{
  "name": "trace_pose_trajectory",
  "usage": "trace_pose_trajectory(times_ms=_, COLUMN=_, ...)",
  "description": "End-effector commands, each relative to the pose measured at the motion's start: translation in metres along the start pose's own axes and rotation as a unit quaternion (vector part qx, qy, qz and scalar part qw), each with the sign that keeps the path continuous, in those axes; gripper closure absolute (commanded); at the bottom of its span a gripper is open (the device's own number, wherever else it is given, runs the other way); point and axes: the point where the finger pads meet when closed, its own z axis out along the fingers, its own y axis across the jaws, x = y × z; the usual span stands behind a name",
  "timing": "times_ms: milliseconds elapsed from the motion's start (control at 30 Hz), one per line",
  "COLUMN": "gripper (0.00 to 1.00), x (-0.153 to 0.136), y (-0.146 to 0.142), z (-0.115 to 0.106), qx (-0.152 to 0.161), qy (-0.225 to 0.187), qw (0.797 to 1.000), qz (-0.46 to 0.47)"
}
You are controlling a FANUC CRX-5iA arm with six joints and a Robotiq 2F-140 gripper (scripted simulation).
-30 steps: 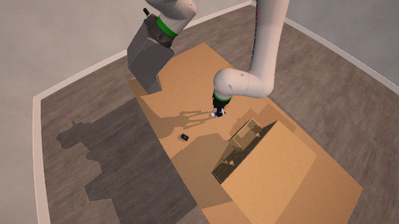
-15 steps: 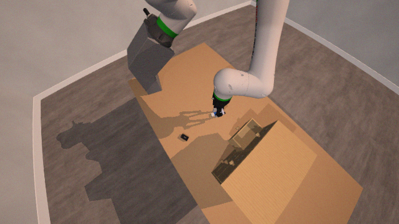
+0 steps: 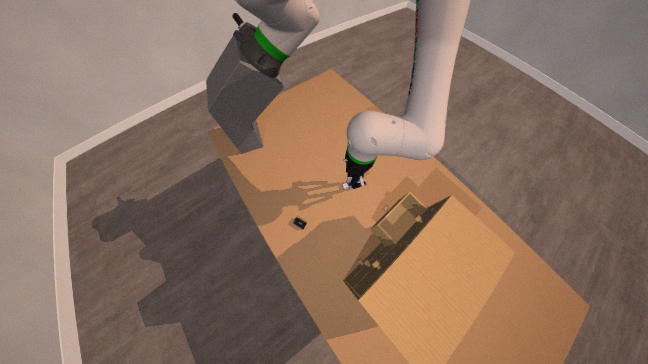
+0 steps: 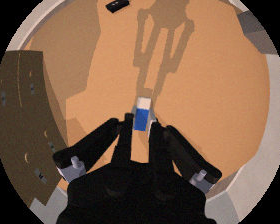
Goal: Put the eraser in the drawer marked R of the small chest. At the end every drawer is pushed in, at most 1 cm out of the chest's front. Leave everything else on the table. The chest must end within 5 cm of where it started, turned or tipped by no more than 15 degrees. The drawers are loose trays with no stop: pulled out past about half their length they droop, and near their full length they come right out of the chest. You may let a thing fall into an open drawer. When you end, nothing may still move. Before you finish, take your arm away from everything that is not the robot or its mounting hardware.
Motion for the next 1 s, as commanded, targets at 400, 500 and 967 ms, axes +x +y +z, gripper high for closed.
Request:
trace_pose_trajectory(times_ms=400, gripper=0.89, x=0.0, y=0.0, z=-0.006, qx=0.0, qy=0.0, qw=1.0, qz=0.0)
trace_pose_trajectory(times_ms=500, gripper=0.89, x=0.0, y=0.0, z=-0.012, qx=0.0, qy=0.0, qw=1.0, qz=0.0)
trace_pose_trajectory(times_ms=967, gripper=0.89, x=0.0, y=0.0, z=-0.1, qx=0.0, qy=0.0, qw=1.0, qz=0.0)
